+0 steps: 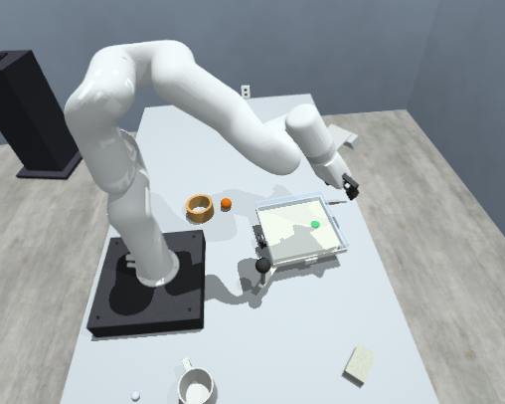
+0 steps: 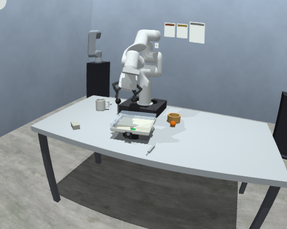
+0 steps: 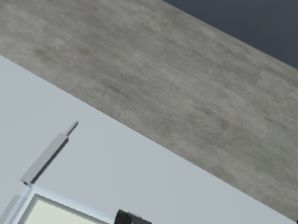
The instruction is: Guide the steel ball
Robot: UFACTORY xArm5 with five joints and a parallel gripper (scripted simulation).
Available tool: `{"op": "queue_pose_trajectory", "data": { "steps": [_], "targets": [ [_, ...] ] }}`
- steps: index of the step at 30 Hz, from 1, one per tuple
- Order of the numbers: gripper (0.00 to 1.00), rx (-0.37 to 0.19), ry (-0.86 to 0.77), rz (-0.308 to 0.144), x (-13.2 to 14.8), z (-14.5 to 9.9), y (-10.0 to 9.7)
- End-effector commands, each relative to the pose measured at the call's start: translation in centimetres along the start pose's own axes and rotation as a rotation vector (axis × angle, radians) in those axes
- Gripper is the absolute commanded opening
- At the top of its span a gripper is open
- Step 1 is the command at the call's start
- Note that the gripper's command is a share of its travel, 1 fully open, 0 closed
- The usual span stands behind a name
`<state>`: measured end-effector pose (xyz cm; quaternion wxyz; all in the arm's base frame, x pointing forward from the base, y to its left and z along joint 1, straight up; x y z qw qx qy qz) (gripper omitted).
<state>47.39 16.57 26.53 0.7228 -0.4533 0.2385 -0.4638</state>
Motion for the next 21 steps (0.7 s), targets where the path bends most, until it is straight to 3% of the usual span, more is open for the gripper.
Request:
{"op": "queue_pose_trajectory", "data": {
  "steps": [1, 2, 4, 5, 9, 10, 12, 13, 15, 17, 18, 21],
  "targets": [
    [1.00, -0.111, 0.221, -0.028, 3.5, -3.7, -2.1],
    [1.00, -0.137, 0.290, -0.039, 4.4, -5.5, -2.6],
    [1.00, -0.165, 0.348, -0.047, 5.0, -6.1, -2.9],
    [1.00, -0.194, 0.422, -0.060, 5.8, -8.0, -3.5],
    [1.00, -0.268, 0.595, -0.091, 7.3, -10.9, -4.5],
    [1.00, -0.285, 0.646, -0.102, 7.6, -12.6, -5.0],
    [1.00, -0.314, 0.709, -0.114, 8.0, -13.2, -5.3],
    [1.00, -0.342, 0.782, -0.130, 8.5, -15.3, -6.0],
    [1.00, -0.342, 0.782, -0.130, 8.5, -15.3, -6.0],
    [1.00, -0.408, 0.950, -0.170, 9.1, -18.7, -7.1],
    [1.00, -0.421, 0.979, -0.176, 9.1, -18.6, -7.0],
    [1.00, -0.473, 1.114, -0.212, 9.3, -21.3, -7.9]
  ]
}}
Point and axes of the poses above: the point where the finger pads meet when closed, its own y axis out along the fingers, its own x axis across the jaws, z = x × y, the point moved 9 cm from there along -y, back along the fingers, and after that the axes turned 12 degrees about y, right-handed, at the moved point
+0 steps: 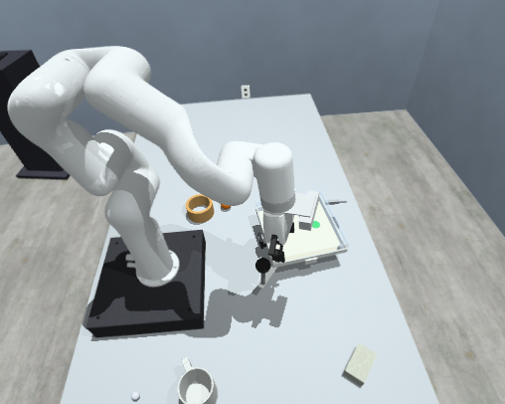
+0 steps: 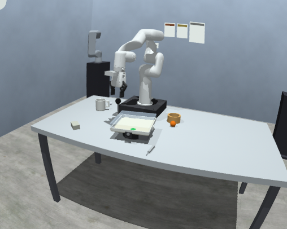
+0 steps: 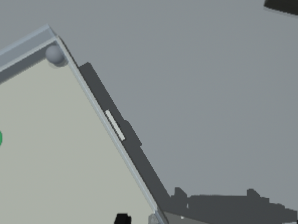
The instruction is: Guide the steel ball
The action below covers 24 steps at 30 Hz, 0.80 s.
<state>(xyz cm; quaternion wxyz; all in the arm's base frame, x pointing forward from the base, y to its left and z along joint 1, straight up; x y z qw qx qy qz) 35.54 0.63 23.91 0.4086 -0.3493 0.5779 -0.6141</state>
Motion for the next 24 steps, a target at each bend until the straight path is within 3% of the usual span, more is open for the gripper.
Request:
{"op": "queue_pose_trajectory", "data": {
  "steps": [1, 11, 12, 24],
  "targets": [
    [1.00, -0.079, 0.224, -0.051, 4.42, -2.41, -0.43],
    [1.00, -0.082, 0.231, -0.053, 4.55, -2.50, -0.41],
    [0.62, -0.082, 0.231, -0.053, 4.55, -2.50, -0.41],
    [0.62, -0.082, 0.231, -0.053, 4.55, -2.50, -0.41]
  ]
}}
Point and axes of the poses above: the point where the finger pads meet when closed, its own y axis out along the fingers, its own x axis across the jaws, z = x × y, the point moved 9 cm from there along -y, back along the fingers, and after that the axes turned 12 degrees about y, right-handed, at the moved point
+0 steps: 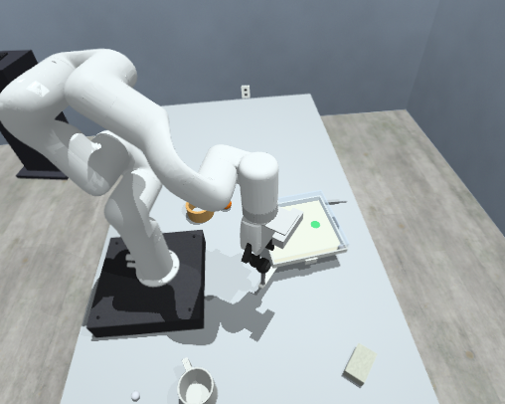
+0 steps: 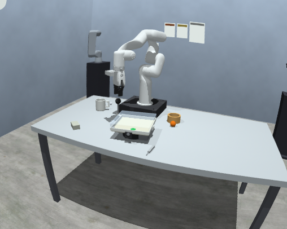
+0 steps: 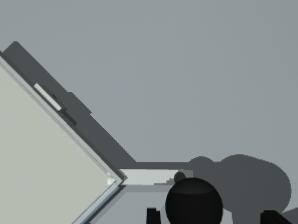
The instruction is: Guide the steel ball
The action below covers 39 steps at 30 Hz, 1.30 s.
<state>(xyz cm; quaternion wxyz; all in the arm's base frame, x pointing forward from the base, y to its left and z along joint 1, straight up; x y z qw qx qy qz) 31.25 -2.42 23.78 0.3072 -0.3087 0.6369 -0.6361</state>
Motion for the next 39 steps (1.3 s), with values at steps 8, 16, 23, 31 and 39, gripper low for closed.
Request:
{"op": "queue_pose_trajectory", "data": {
  "steps": [8, 16, 23, 31, 39],
  "targets": [
    [0.62, 0.003, 0.000, 0.002, -0.04, 0.07, -0.12],
    [0.62, 0.003, 0.000, 0.002, -0.04, 0.07, -0.12],
    [0.62, 0.003, 0.000, 0.002, -0.04, 0.07, -0.12],
    [0.62, 0.003, 0.000, 0.002, -0.05, 0.07, -0.02],
    [0.62, 0.002, 0.000, 0.002, -0.07, 0.08, 0.22]
  ]
}}
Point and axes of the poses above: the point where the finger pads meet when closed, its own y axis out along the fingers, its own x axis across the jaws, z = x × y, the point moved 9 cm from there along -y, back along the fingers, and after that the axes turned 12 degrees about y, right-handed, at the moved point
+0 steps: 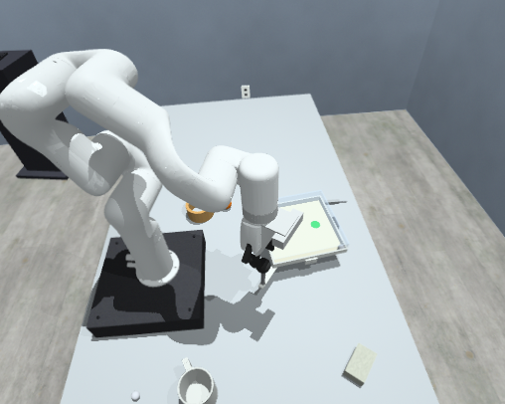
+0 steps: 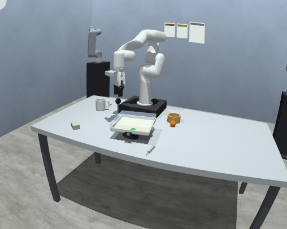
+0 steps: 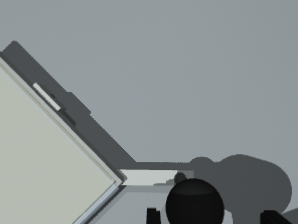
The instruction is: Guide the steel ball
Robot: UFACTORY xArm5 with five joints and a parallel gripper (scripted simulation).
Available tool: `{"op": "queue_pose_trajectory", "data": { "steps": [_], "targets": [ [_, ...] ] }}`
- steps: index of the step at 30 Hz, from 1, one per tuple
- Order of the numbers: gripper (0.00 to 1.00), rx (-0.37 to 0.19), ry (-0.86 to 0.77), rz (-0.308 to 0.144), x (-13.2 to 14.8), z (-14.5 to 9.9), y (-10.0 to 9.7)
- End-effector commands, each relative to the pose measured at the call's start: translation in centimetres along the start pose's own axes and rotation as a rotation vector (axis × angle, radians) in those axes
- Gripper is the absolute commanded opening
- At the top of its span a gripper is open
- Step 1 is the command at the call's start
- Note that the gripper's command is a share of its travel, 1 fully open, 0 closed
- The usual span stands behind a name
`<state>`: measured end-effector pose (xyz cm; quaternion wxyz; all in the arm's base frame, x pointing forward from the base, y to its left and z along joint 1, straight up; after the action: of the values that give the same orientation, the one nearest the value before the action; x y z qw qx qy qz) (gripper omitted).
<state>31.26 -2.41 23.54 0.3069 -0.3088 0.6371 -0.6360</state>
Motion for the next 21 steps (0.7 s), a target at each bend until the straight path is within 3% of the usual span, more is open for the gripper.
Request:
{"op": "queue_pose_trajectory", "data": {
  "steps": [1, 21],
  "targets": [
    [0.62, 0.003, 0.000, 0.002, -0.1, 0.1, 0.0],
    [0.62, 0.003, 0.000, 0.002, -0.2, 0.1, 1.4]
  ]
}}
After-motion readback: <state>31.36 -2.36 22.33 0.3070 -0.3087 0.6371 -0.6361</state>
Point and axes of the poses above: the point where the finger pads meet when closed, its own y axis out along the fingers, its own x axis across the jaws, z = x × y, the point moved 9 cm from there along -y, back along the fingers, and after that the axes turned 12 degrees about y, right-handed, at the moved point
